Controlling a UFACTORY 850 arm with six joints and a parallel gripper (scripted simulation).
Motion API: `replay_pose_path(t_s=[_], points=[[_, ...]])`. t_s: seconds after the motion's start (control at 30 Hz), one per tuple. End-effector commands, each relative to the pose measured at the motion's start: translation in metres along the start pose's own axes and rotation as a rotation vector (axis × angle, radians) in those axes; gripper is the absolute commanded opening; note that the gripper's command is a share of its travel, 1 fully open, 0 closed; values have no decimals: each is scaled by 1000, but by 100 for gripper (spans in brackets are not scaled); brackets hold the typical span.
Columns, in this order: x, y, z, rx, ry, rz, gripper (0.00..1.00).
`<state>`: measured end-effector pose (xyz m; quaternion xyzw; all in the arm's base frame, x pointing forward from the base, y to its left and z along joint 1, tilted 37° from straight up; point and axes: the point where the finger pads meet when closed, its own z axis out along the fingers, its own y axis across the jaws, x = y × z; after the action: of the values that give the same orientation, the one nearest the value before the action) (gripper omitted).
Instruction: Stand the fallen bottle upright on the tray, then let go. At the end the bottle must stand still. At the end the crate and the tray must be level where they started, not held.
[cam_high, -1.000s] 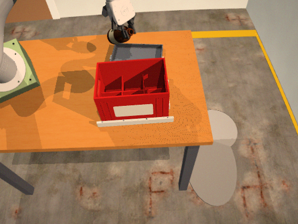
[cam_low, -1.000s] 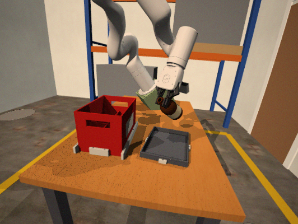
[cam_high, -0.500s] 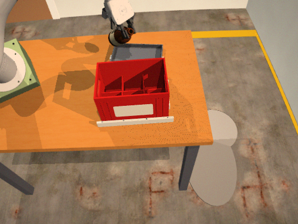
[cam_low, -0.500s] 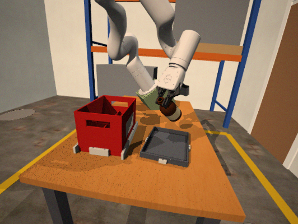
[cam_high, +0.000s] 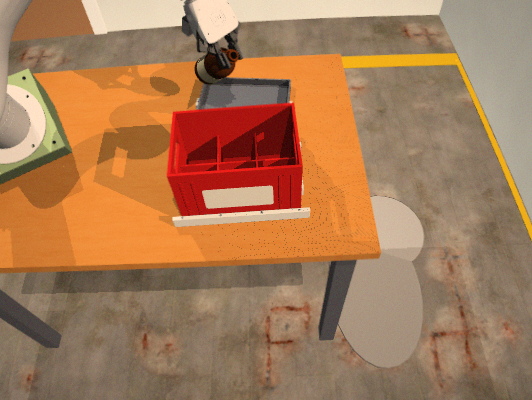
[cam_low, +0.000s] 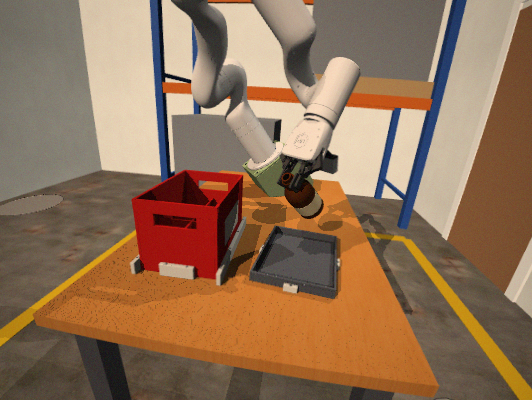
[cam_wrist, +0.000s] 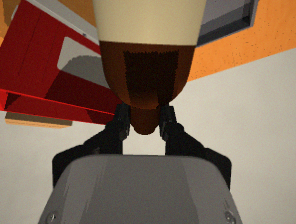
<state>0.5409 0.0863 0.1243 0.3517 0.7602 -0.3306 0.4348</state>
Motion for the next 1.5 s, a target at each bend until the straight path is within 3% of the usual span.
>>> replay_pose_path(t_s=[0.0,0.77,1.47], points=[[-1,1,-1,-1,-3,1,0],[-1,1,-1,-1,-13,1,0],[0,0,-1,2,-129,1,0]])
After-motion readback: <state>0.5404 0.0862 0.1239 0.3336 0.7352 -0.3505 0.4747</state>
